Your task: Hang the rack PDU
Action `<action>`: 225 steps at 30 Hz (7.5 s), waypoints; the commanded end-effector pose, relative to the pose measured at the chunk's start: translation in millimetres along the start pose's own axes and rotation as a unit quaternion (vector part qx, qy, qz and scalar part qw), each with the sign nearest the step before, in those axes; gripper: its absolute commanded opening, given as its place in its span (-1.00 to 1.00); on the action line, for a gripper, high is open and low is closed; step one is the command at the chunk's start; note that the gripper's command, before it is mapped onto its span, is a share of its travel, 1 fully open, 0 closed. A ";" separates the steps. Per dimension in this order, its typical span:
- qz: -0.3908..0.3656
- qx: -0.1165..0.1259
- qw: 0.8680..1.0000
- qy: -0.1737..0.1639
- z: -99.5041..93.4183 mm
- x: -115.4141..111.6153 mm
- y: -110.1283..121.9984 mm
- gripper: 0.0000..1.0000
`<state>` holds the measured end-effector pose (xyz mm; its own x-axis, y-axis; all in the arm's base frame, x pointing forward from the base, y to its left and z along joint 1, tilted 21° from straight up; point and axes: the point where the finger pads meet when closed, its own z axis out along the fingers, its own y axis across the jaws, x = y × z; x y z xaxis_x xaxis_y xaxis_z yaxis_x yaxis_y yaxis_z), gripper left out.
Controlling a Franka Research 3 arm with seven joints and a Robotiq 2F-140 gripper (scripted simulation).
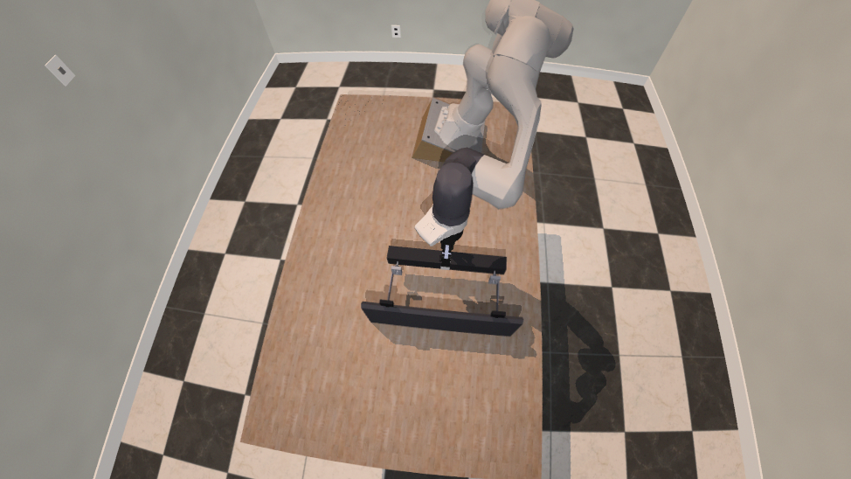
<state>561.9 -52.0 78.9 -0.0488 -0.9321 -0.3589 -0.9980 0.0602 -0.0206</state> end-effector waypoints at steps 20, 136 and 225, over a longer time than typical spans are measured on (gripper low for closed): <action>0.001 0.001 1.000 0.001 -2.0 0.7 -2.1 -1.00; 0.002 0.001 1.000 0.001 14.4 0.7 -22.8 -1.00; 0.002 0.001 1.000 0.001 -49.6 0.9 0.7 1.00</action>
<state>564.8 -71.4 123.4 -0.0649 -0.9325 -0.3553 -0.9972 0.0737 -0.0112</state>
